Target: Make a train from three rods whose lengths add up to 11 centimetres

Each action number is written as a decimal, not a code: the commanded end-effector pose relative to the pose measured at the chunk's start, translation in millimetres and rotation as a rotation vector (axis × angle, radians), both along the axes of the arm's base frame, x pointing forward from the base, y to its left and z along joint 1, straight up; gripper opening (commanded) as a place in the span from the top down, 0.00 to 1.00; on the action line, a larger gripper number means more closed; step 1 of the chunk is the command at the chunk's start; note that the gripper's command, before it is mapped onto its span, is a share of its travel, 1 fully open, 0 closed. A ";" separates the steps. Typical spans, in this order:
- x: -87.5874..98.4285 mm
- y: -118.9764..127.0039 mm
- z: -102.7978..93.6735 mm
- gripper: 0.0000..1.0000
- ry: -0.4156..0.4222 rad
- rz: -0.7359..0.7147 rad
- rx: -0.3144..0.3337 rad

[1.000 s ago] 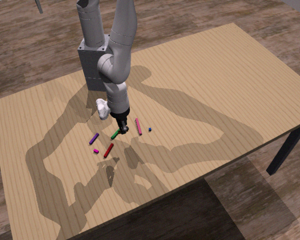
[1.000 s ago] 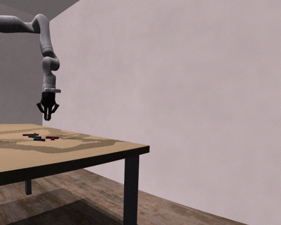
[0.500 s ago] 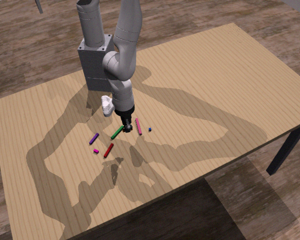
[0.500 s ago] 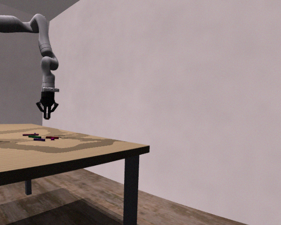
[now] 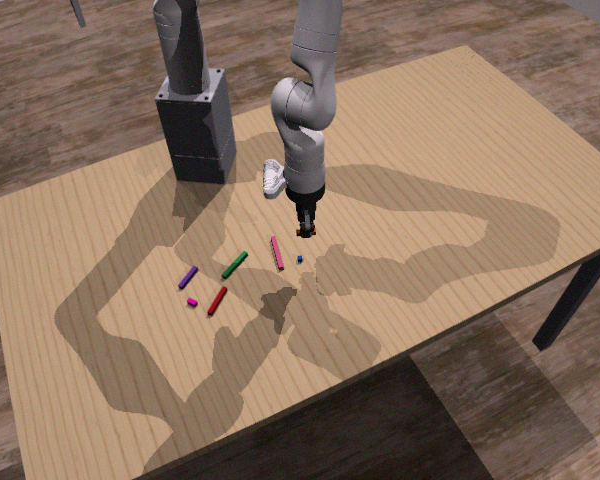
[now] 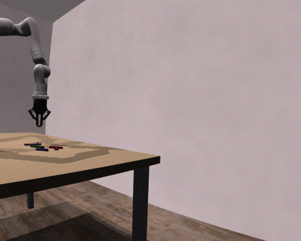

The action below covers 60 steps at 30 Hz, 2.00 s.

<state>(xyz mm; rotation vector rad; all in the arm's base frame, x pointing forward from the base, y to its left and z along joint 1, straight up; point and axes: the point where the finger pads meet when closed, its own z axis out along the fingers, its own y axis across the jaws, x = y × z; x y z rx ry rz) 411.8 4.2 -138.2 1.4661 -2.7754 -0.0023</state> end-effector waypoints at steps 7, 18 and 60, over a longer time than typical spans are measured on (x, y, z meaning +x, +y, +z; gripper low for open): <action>0.8 14.4 1.7 0.95 -0.004 0.028 0.000; 0.9 14.4 -1.4 0.95 -0.003 0.027 0.000; 1.5 14.5 -86.2 0.95 -0.003 0.027 0.000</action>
